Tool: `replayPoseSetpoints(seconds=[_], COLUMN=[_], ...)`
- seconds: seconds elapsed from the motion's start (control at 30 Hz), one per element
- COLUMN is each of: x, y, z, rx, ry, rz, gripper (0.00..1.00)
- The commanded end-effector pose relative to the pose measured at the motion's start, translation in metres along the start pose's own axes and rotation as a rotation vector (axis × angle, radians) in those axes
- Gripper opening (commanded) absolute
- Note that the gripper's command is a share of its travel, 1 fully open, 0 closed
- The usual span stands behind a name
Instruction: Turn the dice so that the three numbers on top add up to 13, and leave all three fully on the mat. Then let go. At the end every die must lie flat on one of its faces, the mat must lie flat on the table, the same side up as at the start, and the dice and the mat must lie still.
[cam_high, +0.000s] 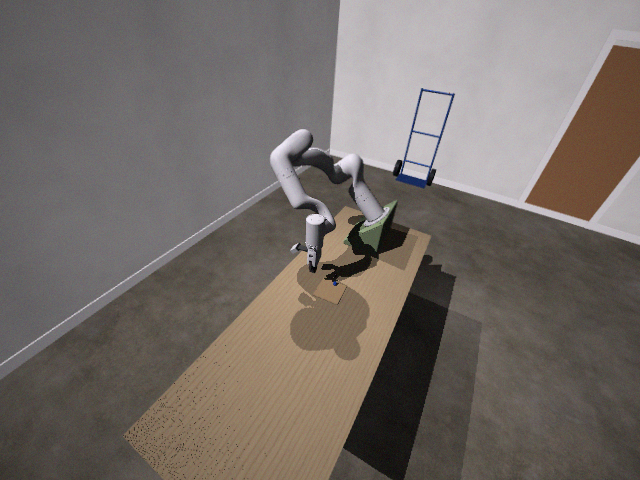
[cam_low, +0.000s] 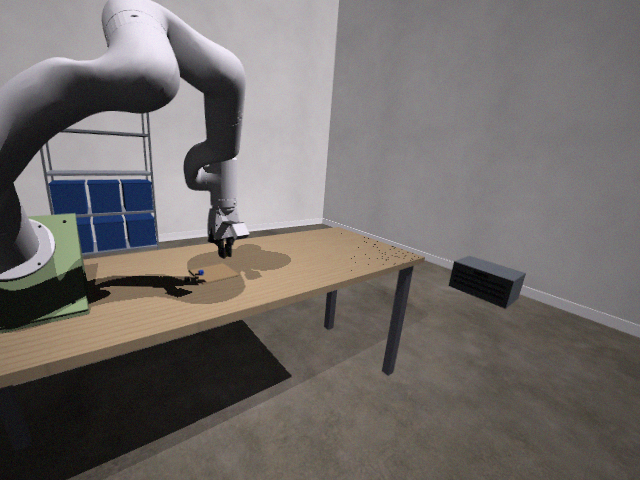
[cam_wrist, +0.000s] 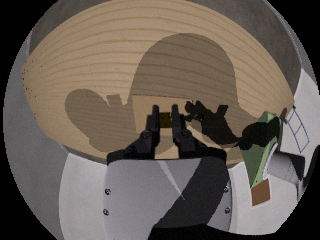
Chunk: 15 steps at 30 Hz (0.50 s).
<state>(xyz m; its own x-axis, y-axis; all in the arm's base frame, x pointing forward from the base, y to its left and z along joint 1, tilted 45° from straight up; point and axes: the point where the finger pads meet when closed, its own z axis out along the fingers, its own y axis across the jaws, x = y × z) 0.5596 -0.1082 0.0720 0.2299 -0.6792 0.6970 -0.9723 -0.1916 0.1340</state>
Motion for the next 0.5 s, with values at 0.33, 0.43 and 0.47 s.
replayPoseSetpoints(seconds=[0.33, 0.43, 0.47], x=[-0.073, -0.086, -0.095], y=[-0.035, -0.039, -0.042], z=[0.000, 0.000, 0.000], rx=[0.002, 0.002, 0.003], ry=[-0.004, -0.005, -0.005], rz=[-0.511, -0.600, -0.662], gripper=[0.11, 0.11, 0.11])
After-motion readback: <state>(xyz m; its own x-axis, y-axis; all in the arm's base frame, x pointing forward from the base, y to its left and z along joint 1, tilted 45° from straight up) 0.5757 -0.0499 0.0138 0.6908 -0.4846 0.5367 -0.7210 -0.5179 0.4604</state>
